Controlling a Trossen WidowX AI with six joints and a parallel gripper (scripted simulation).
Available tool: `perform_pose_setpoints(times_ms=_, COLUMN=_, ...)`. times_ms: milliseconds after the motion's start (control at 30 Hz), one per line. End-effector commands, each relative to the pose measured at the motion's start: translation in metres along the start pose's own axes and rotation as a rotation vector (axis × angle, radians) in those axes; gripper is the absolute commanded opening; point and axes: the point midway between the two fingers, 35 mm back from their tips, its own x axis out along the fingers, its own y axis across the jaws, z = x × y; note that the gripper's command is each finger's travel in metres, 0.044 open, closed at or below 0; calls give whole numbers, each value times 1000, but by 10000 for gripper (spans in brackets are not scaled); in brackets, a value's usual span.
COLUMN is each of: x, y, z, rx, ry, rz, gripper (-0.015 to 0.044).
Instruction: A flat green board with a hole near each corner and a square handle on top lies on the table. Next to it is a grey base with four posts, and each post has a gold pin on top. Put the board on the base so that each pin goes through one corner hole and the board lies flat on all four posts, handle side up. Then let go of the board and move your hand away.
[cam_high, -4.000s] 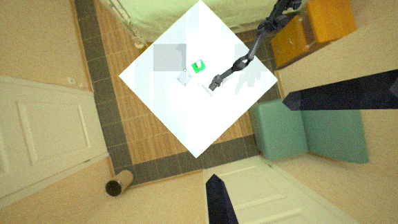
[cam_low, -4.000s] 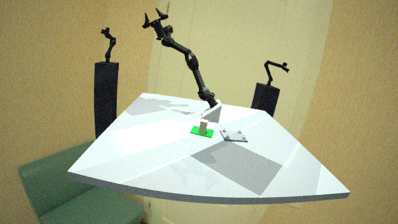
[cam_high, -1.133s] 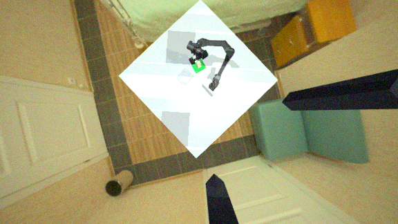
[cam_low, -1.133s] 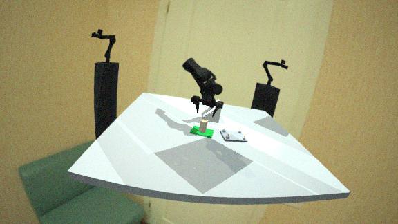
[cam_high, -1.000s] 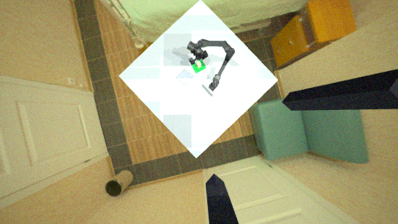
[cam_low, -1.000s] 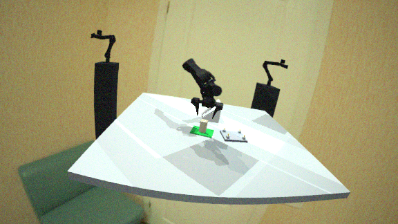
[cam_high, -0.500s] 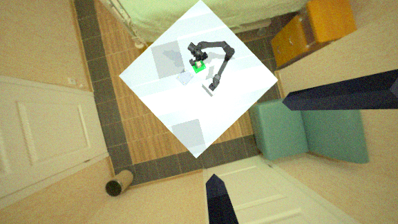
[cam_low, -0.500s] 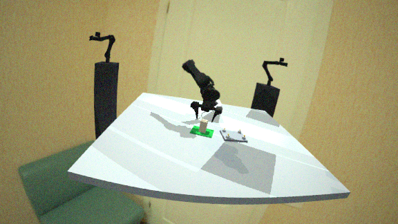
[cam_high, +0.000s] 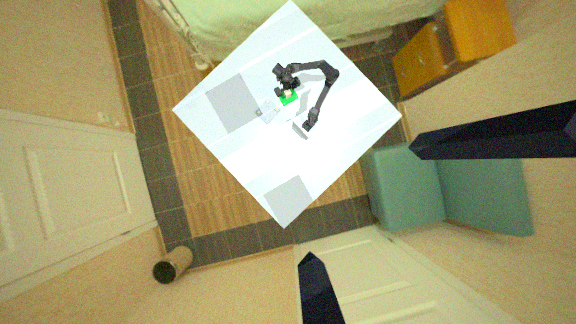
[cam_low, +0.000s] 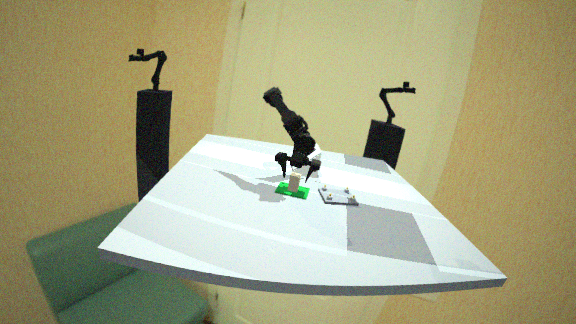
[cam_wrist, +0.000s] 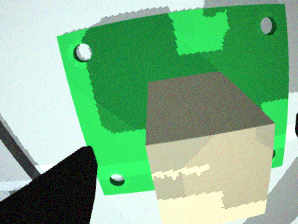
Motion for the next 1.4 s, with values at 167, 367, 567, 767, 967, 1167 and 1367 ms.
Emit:
perform_pose_setpoints(times_ms=167, x=16, y=-1, z=-2, rx=-7, ry=1, rz=-6, gripper=440)
perform_pose_setpoints(times_ms=367, x=25, y=-1, z=-3, rx=-7, ry=1, rz=-8, gripper=440)
perform_pose_setpoints(times_ms=567, x=27, y=-1, z=-3, rx=-7, ry=1, rz=-9, gripper=361)
perform_pose_setpoints(times_ms=767, x=27, y=-1, z=-3, rx=-7, ry=1, rz=-9, gripper=204)
perform_pose_setpoints(times_ms=967, x=27, y=-1, z=-3, rx=-7, ry=1, rz=-9, gripper=144)
perform_pose_setpoints(times_ms=1167, x=23, y=-1, z=-2, rx=-7, ry=1, rz=-8, gripper=26)
perform_pose_setpoints(times_ms=1367, x=9, y=0, z=-1, rx=-7, ry=1, rz=-5, gripper=0)
